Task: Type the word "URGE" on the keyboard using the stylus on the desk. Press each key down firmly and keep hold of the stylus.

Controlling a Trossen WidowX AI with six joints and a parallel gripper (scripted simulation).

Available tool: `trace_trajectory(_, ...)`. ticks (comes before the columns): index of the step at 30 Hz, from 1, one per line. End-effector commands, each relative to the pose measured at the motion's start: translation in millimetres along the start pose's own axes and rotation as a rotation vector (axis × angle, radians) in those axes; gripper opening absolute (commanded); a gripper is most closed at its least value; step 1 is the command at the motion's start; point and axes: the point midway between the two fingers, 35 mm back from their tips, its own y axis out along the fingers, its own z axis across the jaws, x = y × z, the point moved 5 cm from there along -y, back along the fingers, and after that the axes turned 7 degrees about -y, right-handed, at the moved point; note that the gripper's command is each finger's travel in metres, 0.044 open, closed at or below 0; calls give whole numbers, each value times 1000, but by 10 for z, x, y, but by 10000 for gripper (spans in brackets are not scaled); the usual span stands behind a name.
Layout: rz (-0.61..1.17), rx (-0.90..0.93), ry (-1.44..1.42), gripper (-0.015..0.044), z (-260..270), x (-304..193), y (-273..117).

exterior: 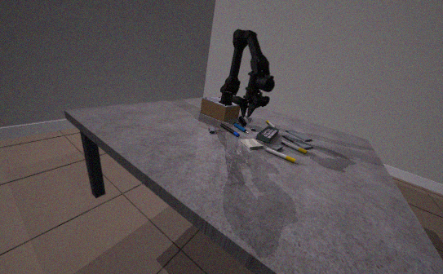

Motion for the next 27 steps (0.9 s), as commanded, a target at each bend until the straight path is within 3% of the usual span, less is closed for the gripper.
trace_trajectory(1, -153, -11, -7, 150, 22, -169, 29)
trace_trajectory(11, -546, -68, -21, 150, 64, -483, 215)
trace_trajectory(27, -552, -69, -22, 150, 65, -485, 298)
